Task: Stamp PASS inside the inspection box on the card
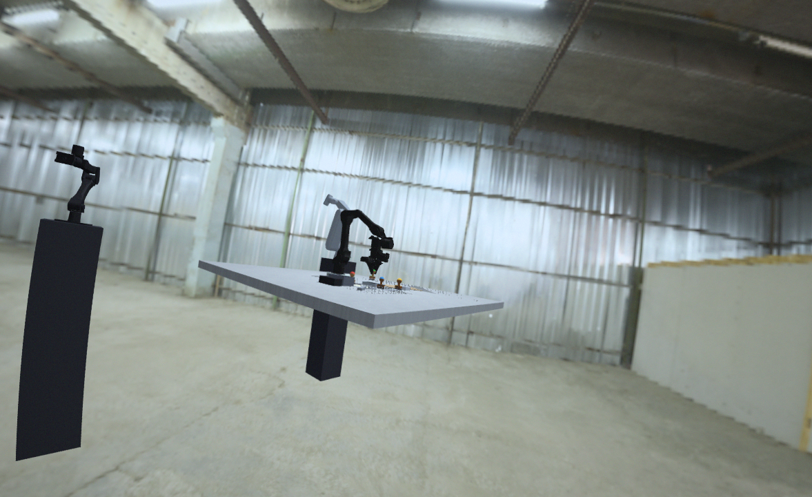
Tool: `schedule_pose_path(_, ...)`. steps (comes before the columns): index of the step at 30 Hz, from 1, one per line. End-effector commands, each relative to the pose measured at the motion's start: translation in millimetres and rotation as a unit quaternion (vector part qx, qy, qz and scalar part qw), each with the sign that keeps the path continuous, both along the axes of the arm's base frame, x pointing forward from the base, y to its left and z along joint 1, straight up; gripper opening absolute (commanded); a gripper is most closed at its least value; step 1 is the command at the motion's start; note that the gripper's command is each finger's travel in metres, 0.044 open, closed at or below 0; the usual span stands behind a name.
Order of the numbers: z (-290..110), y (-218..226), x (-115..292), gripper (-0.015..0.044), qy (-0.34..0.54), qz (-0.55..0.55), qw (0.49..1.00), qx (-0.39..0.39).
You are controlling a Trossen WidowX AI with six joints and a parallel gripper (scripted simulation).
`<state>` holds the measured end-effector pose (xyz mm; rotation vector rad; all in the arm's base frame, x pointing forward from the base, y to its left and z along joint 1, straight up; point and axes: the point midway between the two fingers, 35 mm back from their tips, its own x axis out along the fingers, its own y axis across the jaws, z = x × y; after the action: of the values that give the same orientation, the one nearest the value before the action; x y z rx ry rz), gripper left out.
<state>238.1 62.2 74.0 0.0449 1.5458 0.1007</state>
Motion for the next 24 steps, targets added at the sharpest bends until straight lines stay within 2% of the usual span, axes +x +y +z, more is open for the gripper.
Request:
schedule_pose_path(1, -3, 0, -1, 0.0000, 0.001, 0.003, 1.000, 0.006)
schedule_pose_path(24, -15, -3, -1, 0.0000, 0.000, 0.002, 1.000, 0.031)
